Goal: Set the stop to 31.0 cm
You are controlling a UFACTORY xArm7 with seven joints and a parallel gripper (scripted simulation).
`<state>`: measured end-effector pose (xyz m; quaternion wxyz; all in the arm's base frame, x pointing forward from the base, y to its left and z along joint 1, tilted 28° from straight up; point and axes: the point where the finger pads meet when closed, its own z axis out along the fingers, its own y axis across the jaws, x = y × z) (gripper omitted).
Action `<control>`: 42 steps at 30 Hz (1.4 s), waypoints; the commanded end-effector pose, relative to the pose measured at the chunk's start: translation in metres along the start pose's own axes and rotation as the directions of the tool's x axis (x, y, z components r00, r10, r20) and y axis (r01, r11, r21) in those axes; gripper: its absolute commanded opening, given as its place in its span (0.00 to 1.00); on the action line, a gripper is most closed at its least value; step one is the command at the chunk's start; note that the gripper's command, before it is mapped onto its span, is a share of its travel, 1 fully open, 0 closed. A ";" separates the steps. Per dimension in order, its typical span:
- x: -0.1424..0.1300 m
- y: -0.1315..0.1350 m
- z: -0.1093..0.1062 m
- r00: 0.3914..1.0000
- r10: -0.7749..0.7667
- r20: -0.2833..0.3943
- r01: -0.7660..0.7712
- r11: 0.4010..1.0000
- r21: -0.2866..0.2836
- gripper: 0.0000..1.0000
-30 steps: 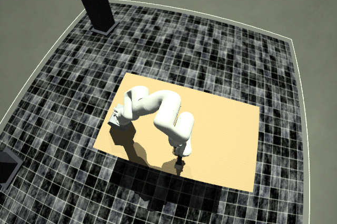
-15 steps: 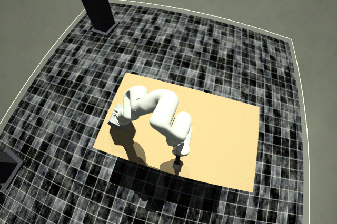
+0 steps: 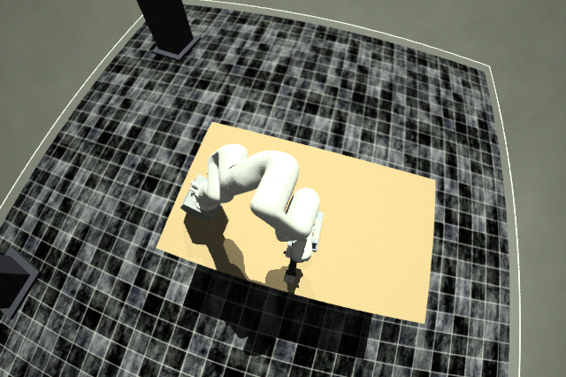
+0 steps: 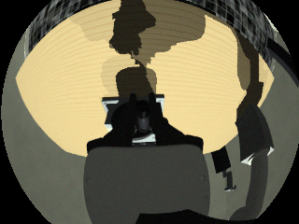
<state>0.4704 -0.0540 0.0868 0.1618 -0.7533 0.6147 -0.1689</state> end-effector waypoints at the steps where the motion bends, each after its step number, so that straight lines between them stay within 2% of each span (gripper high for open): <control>1: 0.001 0.004 0.003 1.000 0.001 0.001 -0.001 1.000 0.009 0.06; 24: 0.000 0.011 0.030 1.000 0.001 0.001 -0.001 1.000 0.009 0.06; 34: 0.000 0.003 0.043 1.000 0.001 0.001 -0.001 1.000 0.009 0.06; 42: 0.000 -0.017 0.051 1.000 0.001 0.001 -0.001 1.000 0.009 0.06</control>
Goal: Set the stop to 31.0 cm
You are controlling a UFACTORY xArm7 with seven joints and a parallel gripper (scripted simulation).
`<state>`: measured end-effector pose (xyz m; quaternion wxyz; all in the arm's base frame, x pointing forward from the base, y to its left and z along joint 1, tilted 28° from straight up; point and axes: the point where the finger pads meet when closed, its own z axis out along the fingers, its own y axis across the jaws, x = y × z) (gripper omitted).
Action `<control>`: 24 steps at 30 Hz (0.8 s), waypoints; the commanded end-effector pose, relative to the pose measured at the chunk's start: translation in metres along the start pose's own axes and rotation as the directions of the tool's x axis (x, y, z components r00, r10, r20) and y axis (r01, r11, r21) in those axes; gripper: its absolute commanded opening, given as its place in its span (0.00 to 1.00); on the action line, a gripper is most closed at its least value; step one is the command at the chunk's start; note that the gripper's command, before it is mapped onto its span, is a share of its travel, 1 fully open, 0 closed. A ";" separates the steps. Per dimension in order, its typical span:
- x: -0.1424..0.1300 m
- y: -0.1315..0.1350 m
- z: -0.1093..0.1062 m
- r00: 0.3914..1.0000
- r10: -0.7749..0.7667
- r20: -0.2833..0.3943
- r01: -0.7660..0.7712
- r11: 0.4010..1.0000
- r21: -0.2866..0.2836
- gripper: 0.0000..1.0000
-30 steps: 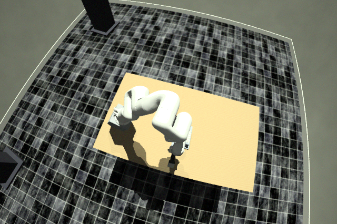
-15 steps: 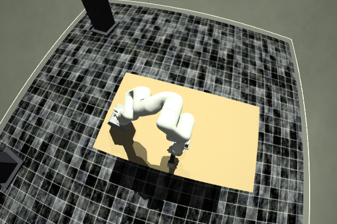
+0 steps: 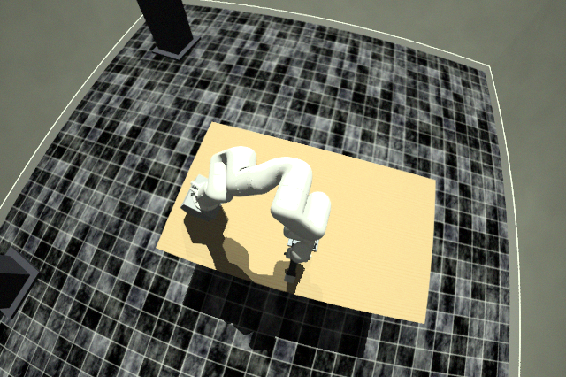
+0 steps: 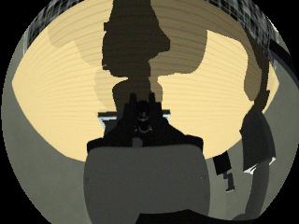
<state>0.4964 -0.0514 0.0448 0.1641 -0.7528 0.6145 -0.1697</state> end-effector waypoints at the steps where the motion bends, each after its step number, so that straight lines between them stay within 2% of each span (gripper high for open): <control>1: 0.001 -0.015 0.001 1.000 0.000 0.000 0.000 1.000 0.004 0.06; 10: 0.001 -0.028 -0.004 1.000 0.000 0.000 0.000 1.000 0.004 0.06; 24: 0.000 -0.040 -0.024 1.000 0.000 0.000 0.000 1.000 0.004 0.06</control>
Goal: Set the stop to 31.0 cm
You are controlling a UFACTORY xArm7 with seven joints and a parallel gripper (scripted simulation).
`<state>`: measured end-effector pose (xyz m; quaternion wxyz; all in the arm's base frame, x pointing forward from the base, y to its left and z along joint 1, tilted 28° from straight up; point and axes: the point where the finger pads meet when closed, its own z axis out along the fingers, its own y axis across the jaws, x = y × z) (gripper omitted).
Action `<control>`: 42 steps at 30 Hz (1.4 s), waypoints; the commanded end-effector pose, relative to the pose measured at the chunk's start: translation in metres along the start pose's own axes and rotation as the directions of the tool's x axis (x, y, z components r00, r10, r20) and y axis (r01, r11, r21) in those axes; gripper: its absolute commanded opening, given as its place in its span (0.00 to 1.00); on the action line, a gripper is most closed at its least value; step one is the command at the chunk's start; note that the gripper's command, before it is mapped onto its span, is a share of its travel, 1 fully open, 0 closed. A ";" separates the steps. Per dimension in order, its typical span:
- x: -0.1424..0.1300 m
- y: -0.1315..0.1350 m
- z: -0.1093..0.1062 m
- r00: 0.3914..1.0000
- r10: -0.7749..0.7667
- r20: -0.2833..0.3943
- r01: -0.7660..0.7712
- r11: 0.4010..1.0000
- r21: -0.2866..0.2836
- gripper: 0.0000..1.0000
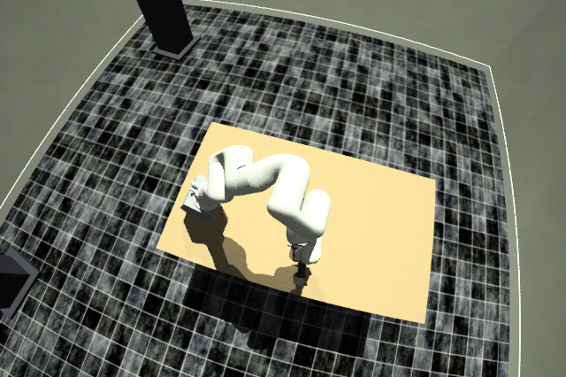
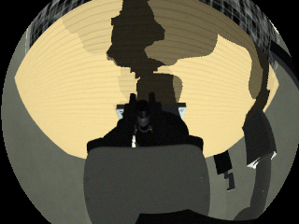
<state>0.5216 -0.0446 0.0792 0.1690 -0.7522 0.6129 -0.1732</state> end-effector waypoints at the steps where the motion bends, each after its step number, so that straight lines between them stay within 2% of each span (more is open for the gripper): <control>1: 0.001 -0.001 -0.007 1.000 0.001 -0.001 -0.001 1.000 -0.008 0.06; 16: 0.000 0.007 -0.028 1.000 0.001 -0.001 -0.001 1.000 -0.008 0.06; 25: 0.000 0.024 -0.036 1.000 0.001 -0.001 -0.001 1.000 -0.008 0.06; 30: 0.000 0.038 -0.034 1.000 0.001 -0.001 -0.001 1.000 -0.008 0.06; 42: 0.000 0.051 -0.023 1.000 0.001 -0.001 -0.001 1.000 -0.008 0.06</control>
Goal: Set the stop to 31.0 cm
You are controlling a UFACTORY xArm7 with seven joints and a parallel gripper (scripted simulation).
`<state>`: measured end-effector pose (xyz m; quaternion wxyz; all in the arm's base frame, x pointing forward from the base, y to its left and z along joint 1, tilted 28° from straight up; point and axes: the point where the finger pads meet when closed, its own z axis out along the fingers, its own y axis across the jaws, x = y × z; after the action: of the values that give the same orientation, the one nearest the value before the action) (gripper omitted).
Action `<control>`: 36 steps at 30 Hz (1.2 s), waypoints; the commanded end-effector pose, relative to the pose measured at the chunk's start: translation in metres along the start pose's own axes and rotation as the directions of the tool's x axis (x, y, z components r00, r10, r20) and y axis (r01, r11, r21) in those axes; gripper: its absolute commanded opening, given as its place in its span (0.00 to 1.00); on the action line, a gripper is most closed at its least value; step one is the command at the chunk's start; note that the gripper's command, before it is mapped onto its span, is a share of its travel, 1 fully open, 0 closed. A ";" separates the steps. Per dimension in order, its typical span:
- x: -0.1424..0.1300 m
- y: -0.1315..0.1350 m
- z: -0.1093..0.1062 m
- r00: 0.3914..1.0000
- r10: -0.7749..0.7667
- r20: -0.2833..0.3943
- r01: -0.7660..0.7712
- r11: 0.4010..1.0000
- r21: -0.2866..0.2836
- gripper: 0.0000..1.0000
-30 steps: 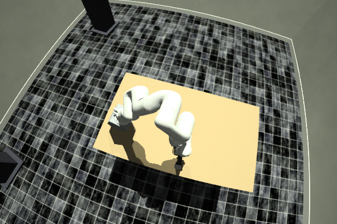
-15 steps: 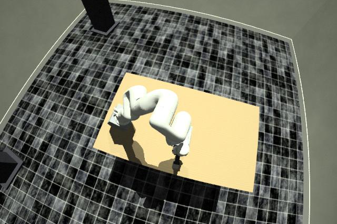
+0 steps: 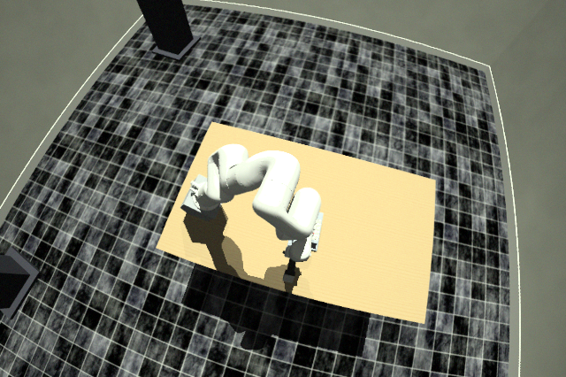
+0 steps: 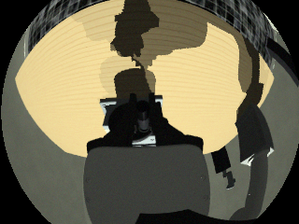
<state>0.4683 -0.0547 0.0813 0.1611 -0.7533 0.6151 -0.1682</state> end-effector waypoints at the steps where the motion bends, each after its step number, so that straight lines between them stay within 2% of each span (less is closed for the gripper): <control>1: 0.001 0.004 0.006 1.000 0.000 0.001 0.000 1.000 0.011 0.06; 18: 0.001 0.005 0.031 1.000 0.000 0.001 0.000 1.000 0.011 0.06; 29: 0.001 -0.014 0.046 1.000 0.000 0.001 0.000 1.000 0.011 0.06; 36: 0.001 -0.032 0.044 1.000 0.000 0.001 0.000 1.000 0.011 0.06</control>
<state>0.5047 -0.0497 0.0464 0.1630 -0.7530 0.6147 -0.1691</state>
